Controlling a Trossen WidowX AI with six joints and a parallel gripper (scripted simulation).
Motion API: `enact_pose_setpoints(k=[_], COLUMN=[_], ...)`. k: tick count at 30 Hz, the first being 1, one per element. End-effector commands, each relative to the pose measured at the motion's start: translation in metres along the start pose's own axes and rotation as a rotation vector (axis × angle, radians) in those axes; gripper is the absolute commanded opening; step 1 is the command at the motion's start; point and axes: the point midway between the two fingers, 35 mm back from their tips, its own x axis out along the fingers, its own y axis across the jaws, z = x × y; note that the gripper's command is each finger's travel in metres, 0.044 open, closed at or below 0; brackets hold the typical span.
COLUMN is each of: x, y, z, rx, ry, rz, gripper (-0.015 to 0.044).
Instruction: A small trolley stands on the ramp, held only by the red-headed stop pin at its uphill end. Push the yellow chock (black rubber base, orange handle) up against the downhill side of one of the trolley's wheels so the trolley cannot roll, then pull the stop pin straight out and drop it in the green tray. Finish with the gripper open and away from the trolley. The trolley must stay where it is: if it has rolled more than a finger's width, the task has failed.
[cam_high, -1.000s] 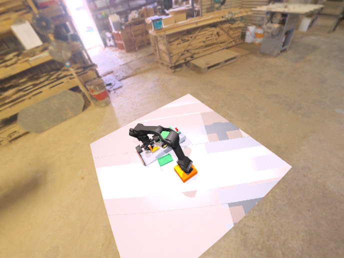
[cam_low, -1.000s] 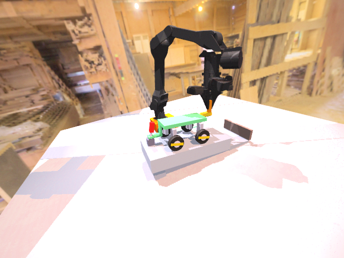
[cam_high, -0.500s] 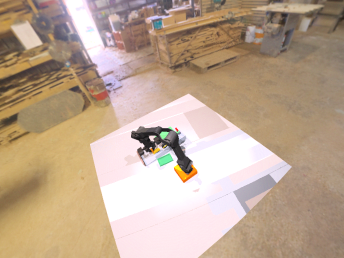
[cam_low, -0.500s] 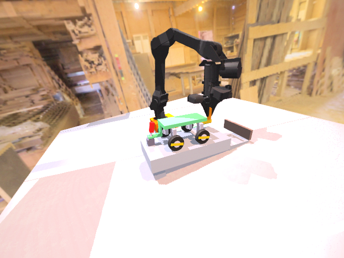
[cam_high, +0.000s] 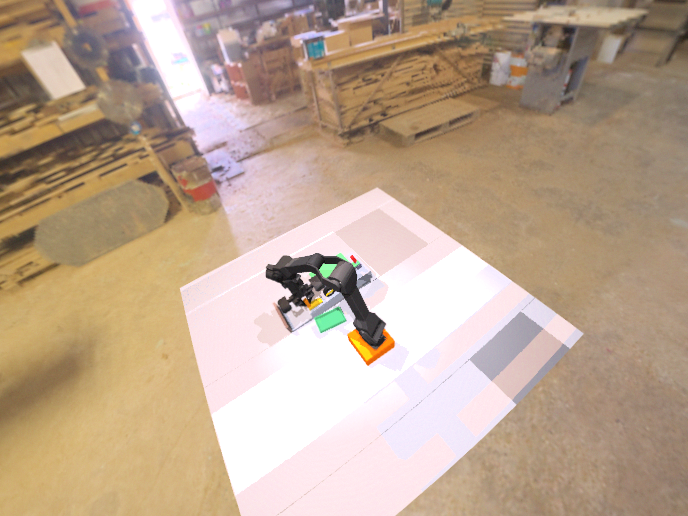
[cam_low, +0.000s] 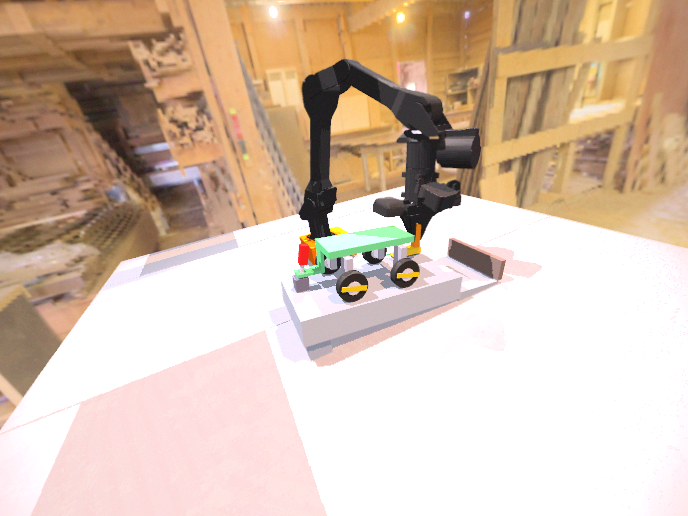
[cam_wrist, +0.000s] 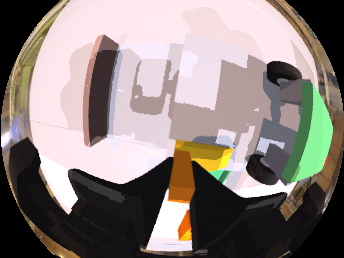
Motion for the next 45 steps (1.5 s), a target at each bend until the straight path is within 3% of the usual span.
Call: enact_pose_setpoints(k=[1, 45], x=[0.0, 0.003], y=[-0.005, -0.036], z=[0.0, 0.0], rx=[-0.004, -0.002], ry=[-0.001, 0.004], rz=[-0.008, -0.004], gripper=[0.0, 0.0])
